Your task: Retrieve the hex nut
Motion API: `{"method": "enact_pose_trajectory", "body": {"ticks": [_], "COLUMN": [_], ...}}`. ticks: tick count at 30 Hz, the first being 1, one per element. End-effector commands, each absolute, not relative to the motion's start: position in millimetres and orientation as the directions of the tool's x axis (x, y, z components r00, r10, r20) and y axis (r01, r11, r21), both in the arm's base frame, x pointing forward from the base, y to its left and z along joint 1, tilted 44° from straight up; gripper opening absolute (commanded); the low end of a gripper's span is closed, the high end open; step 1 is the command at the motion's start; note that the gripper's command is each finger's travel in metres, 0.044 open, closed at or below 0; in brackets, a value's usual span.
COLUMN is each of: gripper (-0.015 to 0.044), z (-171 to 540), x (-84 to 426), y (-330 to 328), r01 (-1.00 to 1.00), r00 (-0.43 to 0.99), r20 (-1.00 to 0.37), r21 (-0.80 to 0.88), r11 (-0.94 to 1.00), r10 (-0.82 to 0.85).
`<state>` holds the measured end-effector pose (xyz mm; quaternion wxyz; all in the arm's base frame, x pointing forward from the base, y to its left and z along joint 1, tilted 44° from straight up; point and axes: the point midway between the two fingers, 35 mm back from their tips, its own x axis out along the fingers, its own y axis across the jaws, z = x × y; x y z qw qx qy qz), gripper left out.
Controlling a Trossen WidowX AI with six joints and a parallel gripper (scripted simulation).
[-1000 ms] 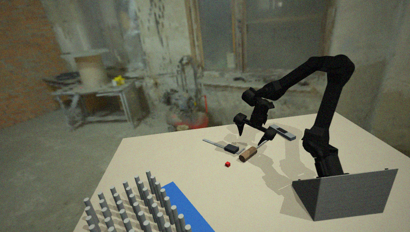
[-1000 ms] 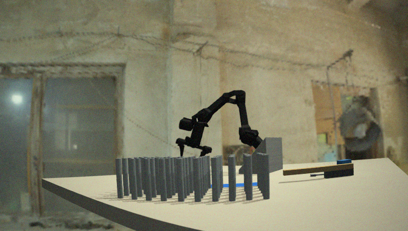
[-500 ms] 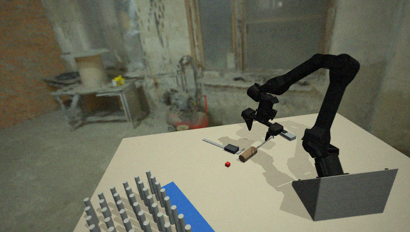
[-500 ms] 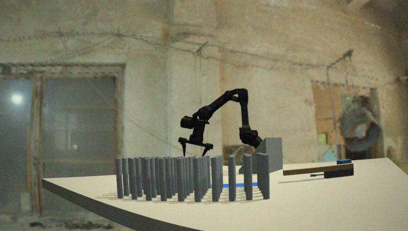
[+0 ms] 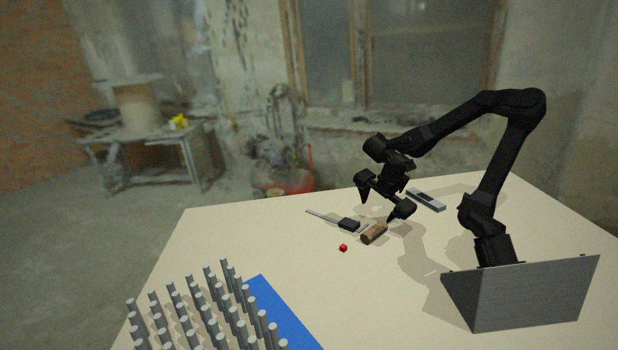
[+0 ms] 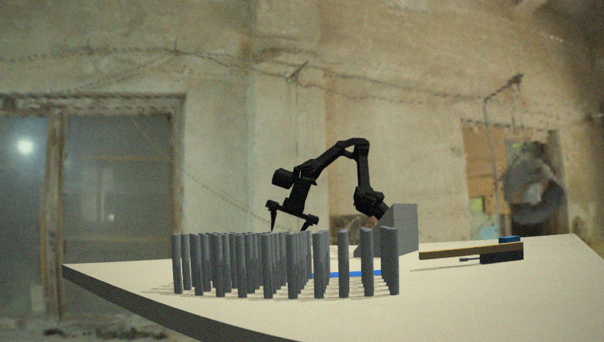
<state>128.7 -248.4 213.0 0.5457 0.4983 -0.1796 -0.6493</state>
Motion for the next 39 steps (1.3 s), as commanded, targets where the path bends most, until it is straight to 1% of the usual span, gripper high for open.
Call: {"method": "enact_pose_trajectory", "body": {"ticks": [1,4,10,20,39], "gripper": [0.0440,0.0440,0.0282,0.0280,0.0280], "z": [207.3,207.3,207.3,206.6,185.7], "x": [137.0,137.0,137.0,137.1,137.0], "y": [-240.9,-240.9,-240.9,-241.7,-264.2], "r01": [0.513,0.513,0.513,0.513,0.513], "r00": [0.107,0.107,0.107,0.107,0.106], "r20": [-0.419,-0.419,-0.419,-0.420,-0.422], "r21": [0.800,0.800,0.800,0.800,0.799], "r11": [-0.311,-0.311,-0.311,-0.312,-0.314], "r10": [-0.901,-0.901,-0.901,-0.901,-0.900]}}
